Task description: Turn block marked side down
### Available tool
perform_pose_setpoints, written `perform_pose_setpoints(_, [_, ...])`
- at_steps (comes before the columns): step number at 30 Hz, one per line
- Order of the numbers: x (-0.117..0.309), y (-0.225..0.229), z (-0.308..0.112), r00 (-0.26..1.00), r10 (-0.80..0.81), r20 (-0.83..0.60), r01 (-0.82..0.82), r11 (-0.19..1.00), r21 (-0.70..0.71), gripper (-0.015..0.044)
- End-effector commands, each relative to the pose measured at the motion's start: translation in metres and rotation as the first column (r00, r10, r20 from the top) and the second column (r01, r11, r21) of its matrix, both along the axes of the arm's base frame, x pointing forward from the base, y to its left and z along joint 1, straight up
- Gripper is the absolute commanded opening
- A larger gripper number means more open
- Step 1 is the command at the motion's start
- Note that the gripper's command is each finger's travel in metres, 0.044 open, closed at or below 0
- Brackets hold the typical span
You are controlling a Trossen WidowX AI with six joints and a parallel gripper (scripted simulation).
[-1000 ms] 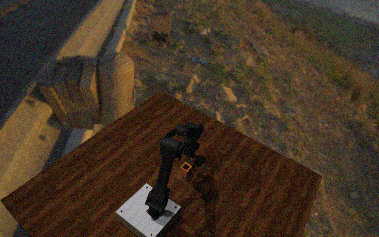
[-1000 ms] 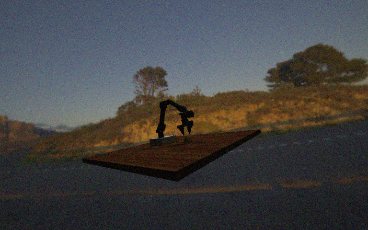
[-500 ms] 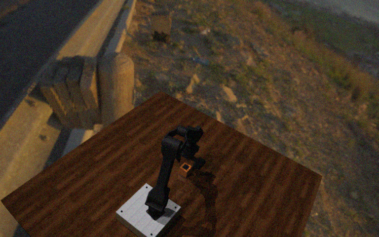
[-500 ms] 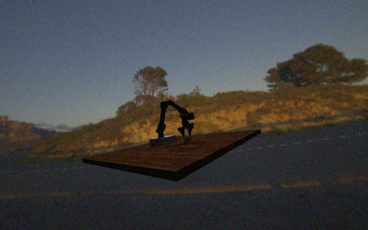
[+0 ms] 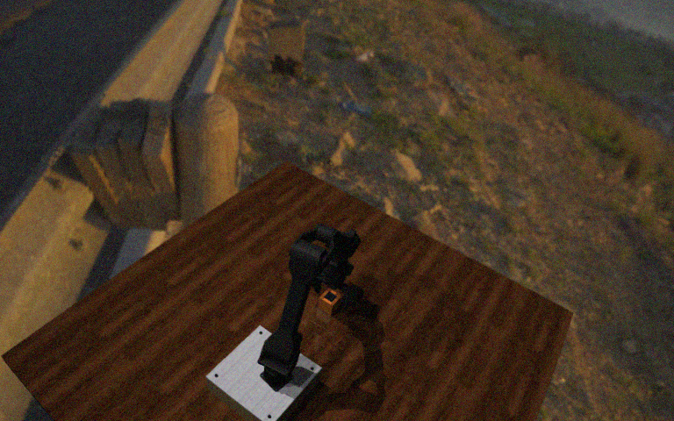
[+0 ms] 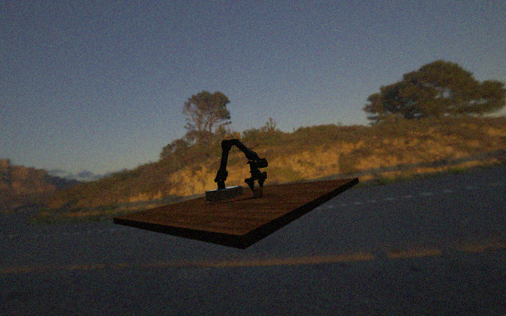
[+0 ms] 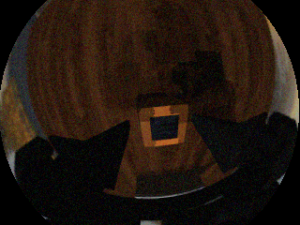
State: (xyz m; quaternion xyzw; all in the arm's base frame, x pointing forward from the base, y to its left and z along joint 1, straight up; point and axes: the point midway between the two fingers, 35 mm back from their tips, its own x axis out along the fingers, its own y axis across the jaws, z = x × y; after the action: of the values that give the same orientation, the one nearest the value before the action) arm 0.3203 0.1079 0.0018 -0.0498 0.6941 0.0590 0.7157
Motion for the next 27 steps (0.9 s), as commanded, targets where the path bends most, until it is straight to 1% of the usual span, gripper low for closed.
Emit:
perform_pose_setpoints(1, [-0.0013,-0.0010,-0.0031,1.000,0.005,-0.003,-0.005,1.000,-0.006,0.0361])
perform_pose_setpoints(6, [-0.0013,-0.0010,-0.0031,1.000,0.005,-0.003,-0.005,1.000,-0.006,0.0230])
perform_pose_setpoints(25, [-0.0013,-0.0010,-0.0031,1.000,0.005,-0.003,-0.005,1.000,-0.006,0.0103])
perform_pose_setpoints(27, [-0.0012,-0.0010,0.0018,1.000,0.005,-0.003,-0.005,1.000,-0.006,0.0051])
